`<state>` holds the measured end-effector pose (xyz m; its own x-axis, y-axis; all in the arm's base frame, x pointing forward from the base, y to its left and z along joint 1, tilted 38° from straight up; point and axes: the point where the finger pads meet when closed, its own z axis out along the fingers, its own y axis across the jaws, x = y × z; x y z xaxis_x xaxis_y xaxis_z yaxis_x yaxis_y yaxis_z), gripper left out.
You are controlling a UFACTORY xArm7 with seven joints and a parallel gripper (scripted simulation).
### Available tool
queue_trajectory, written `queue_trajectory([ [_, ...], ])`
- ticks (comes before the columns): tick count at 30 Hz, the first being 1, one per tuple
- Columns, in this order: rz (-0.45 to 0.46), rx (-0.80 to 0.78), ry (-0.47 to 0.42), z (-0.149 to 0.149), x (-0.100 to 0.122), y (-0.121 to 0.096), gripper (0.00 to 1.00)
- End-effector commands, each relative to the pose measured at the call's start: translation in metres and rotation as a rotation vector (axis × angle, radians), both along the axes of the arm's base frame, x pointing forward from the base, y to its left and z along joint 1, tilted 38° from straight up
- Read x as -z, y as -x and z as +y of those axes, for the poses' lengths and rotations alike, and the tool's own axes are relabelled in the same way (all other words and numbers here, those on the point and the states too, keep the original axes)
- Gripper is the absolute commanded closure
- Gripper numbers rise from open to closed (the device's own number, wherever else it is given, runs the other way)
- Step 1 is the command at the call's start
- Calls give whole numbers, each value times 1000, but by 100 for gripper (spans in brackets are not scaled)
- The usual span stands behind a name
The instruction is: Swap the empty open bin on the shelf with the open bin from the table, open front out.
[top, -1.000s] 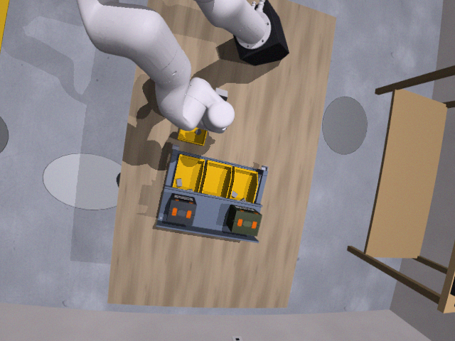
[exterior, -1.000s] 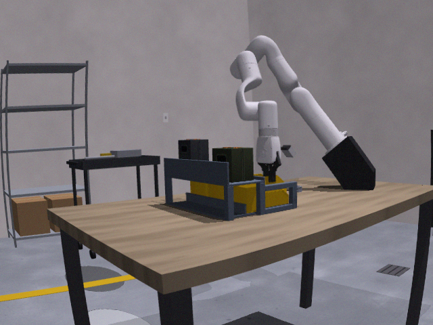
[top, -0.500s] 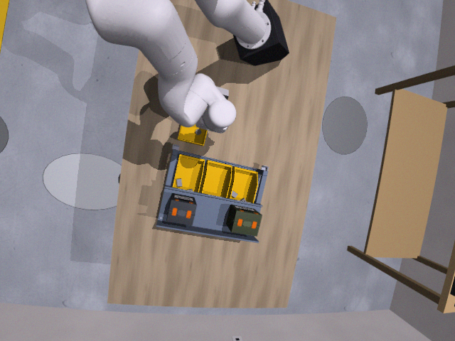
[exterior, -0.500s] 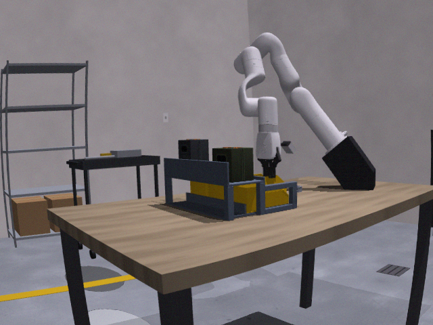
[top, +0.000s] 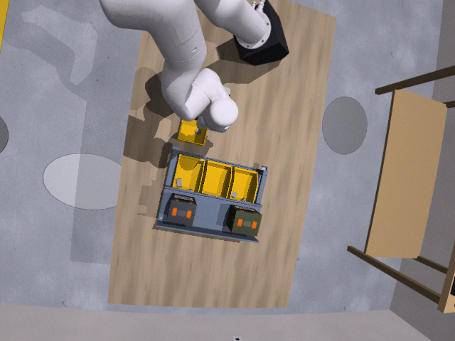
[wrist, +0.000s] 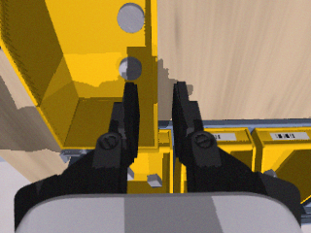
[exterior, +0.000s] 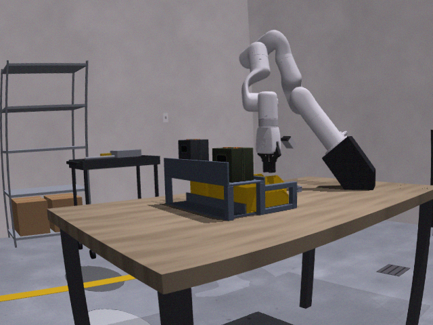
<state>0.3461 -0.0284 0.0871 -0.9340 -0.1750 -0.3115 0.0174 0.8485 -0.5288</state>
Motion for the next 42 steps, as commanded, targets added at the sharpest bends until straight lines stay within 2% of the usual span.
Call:
queue_trajectory([
  [1, 4, 0, -2, 5, -8, 3, 74],
  [20, 4, 0, -2, 19, -30, 13, 74],
  [42, 4, 0, -2, 27, -42, 18, 74],
])
